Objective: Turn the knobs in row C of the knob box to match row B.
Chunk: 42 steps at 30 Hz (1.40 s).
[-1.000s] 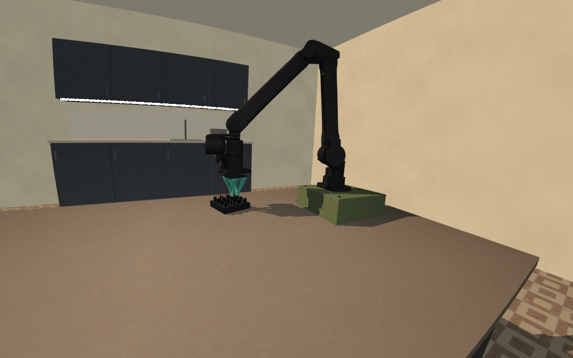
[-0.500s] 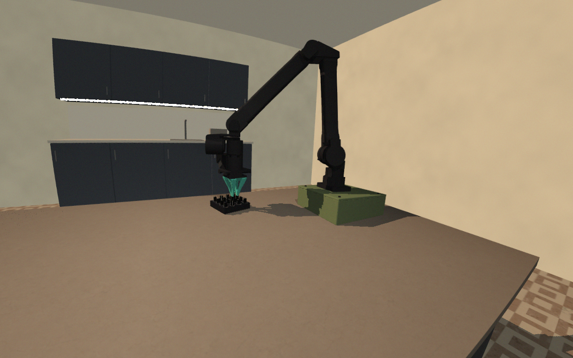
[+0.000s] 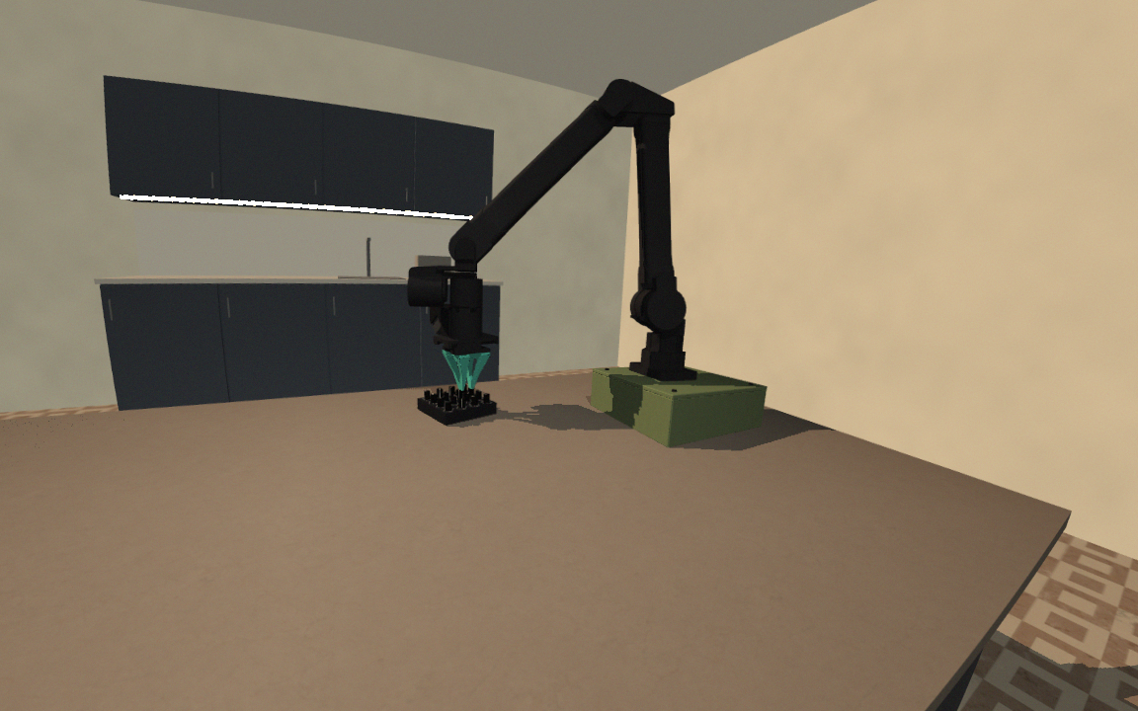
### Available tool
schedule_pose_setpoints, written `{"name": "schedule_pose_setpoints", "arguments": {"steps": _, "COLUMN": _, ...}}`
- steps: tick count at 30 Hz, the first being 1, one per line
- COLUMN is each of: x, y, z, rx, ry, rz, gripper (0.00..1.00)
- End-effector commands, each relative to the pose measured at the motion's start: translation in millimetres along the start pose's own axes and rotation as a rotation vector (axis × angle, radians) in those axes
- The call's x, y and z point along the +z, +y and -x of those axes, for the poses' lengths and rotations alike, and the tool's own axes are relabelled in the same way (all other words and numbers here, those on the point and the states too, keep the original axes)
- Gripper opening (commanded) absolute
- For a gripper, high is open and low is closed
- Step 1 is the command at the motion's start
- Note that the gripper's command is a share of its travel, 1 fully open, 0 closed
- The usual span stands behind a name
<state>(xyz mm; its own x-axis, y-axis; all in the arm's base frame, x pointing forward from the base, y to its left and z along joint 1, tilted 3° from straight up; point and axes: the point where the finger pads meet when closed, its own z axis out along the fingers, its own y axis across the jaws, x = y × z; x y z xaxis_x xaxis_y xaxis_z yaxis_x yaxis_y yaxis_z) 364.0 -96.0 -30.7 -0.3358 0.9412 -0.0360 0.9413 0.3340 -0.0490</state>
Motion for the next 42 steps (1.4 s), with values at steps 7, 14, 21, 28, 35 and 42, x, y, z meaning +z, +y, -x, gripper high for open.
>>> {"name": "schedule_pose_setpoints", "arguments": {"steps": 7, "x": 1.4, "y": 2.7, "z": 8.6, "rx": 0.004, "ry": -0.011, "rz": 0.015, "gripper": 0.19}}
{"name": "schedule_pose_setpoints", "arguments": {"steps": 14, "x": 1.4, "y": 2.7, "z": 8.6, "rx": 0.004, "ry": -0.011, "rz": 0.015, "gripper": 0.19}}
{"name": "schedule_pose_setpoints", "arguments": {"steps": 21, "x": 1.4, "y": 2.7, "z": 8.7, "rx": 0.004, "ry": -0.011, "rz": 0.015, "gripper": 0.19}}
{"name": "schedule_pose_setpoints", "arguments": {"steps": 28, "x": 0.1, "y": 2.7, "z": 6.7, "rx": 0.006, "ry": -0.013, "rz": 0.017, "gripper": 0.19}}
{"name": "schedule_pose_setpoints", "arguments": {"steps": 35, "x": -4.6, "y": 5.7, "z": 0.9, "rx": 0.005, "ry": -0.019, "rz": 0.027, "gripper": 0.19}}
{"name": "schedule_pose_setpoints", "arguments": {"steps": 42, "x": -8.1, "y": 12.6, "z": 2.6, "rx": 0.001, "ry": -0.026, "rz": 0.038, "gripper": 0.19}}
